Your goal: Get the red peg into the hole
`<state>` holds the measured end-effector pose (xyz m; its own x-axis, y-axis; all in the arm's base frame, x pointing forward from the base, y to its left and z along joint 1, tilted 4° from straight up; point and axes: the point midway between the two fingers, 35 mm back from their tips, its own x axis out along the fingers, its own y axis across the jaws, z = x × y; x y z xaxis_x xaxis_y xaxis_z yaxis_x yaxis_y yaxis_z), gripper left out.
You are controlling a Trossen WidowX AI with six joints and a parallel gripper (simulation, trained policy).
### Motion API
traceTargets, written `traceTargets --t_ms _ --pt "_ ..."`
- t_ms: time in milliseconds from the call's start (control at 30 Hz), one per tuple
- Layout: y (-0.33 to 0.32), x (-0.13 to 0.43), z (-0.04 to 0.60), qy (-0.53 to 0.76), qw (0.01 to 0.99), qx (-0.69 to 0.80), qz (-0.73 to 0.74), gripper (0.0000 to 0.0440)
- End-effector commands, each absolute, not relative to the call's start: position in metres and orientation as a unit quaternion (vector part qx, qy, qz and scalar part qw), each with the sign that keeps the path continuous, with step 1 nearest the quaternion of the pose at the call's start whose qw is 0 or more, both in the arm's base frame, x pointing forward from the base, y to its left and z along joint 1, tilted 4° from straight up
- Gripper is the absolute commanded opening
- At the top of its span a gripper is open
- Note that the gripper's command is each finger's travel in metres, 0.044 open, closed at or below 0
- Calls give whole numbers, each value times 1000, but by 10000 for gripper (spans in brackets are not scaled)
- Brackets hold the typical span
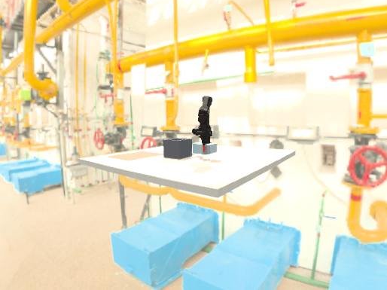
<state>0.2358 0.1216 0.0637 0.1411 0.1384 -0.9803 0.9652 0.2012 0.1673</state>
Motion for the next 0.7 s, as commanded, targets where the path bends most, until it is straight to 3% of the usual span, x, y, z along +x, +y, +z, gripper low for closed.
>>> traceTargets --t_ms 0,667 --pt "120 242 75 537 561 516 -362 0" --pt "63 280 155 492 607 511 -358 0"
